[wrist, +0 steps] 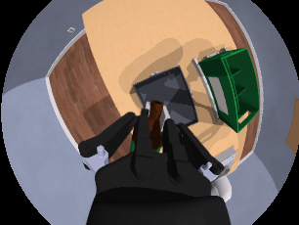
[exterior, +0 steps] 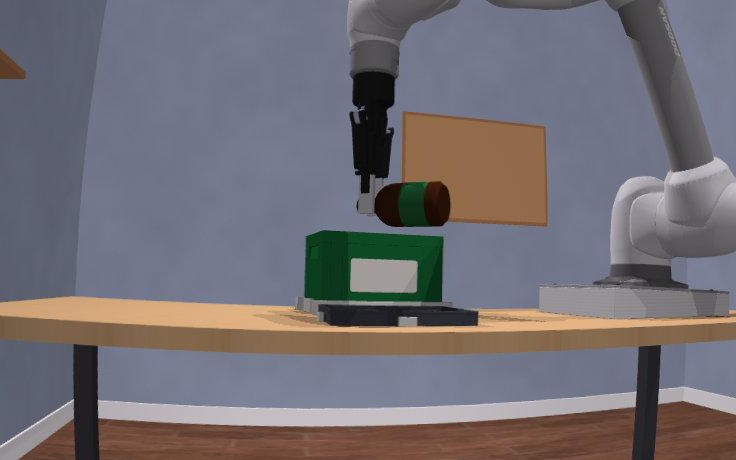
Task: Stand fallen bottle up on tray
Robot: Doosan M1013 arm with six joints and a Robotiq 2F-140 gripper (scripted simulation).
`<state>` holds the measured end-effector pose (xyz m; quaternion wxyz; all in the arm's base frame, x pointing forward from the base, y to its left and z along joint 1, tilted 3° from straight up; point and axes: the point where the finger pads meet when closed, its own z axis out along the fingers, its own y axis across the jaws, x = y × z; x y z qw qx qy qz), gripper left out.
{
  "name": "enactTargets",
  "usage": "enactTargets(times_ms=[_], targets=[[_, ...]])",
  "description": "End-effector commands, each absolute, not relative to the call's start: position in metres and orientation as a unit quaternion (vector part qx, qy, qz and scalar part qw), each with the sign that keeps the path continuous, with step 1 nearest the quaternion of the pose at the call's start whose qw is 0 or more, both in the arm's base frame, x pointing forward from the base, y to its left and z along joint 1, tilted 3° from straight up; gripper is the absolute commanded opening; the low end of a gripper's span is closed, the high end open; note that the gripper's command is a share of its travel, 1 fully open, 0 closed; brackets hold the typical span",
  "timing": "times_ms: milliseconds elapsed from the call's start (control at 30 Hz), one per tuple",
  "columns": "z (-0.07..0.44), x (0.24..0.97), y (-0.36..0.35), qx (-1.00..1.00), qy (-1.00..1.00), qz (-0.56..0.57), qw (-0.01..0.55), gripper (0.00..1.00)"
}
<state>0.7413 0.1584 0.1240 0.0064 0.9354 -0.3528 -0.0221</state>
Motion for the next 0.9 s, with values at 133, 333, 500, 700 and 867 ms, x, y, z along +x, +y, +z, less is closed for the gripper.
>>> enactTargets(times_ms=[133, 333, 500, 700, 867], targets=[[0.1241, 0.7413, 0.1584, 0.934, -0.357, -0.022, 0.006, 0.1], [0.1241, 0.7413, 0.1584, 0.927, -0.374, -0.022, 0.007, 0.1], [0.1241, 0.7413, 0.1584, 0.922, -0.387, -0.022, 0.007, 0.1], [0.1241, 0.7413, 0.1584, 0.912, -0.409, -0.022, 0.008, 0.1], [0.1241, 0.7413, 0.1584, 0.908, -0.419, -0.022, 0.008, 0.1]])
